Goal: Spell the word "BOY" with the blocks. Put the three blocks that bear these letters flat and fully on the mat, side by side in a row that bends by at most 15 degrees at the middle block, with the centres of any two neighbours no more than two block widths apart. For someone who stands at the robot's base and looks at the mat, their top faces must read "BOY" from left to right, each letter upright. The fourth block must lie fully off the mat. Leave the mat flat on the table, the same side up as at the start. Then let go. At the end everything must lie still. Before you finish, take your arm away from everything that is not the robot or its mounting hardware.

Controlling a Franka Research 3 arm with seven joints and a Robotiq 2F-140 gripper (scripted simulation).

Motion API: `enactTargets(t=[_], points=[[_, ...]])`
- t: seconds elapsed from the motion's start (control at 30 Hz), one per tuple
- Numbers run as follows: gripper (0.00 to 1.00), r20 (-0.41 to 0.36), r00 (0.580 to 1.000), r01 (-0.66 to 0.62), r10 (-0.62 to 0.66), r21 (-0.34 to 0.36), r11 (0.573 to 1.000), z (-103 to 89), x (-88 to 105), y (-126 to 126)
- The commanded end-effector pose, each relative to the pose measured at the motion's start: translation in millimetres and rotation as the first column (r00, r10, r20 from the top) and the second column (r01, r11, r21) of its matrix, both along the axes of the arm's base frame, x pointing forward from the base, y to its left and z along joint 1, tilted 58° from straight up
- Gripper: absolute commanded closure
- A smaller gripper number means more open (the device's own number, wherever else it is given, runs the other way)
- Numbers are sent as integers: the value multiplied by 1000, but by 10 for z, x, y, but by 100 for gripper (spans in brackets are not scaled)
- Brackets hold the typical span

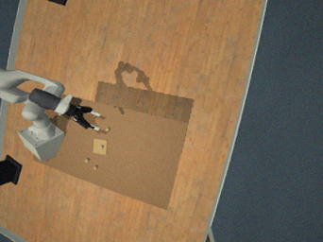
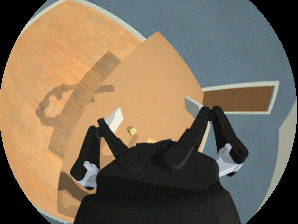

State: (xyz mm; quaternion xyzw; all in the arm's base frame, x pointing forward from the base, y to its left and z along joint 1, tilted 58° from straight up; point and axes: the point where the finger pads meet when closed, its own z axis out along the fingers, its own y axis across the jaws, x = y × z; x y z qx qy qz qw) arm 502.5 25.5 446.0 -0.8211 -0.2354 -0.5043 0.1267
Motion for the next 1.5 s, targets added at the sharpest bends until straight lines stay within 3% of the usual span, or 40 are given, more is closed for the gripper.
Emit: enactTargets(t=[0.0, 0.57, 0.7, 0.87, 1.03, 1.1, 1.23, 1.47], points=[[0, 0, 1000, 0, 0, 0, 1000, 0, 0, -1], [0, 0, 1000, 0, 0, 0, 1000, 0, 0, 0], [0, -6, 1000, -25, 25, 22, 999, -83, 2, 30], [0, -28, 990, -136, 140, 126, 983, -496, 3, 209], [0, -40, 957, -268, 287, 258, 928, -1028, 4, 443], [0, -40, 957, -268, 287, 258, 928, -1028, 4, 443], [0, -36, 918, -358, 396, 357, 863, -1441, 1, 624], [0, -18, 875, -428, 483, 435, 792, -1773, -7, 776]])
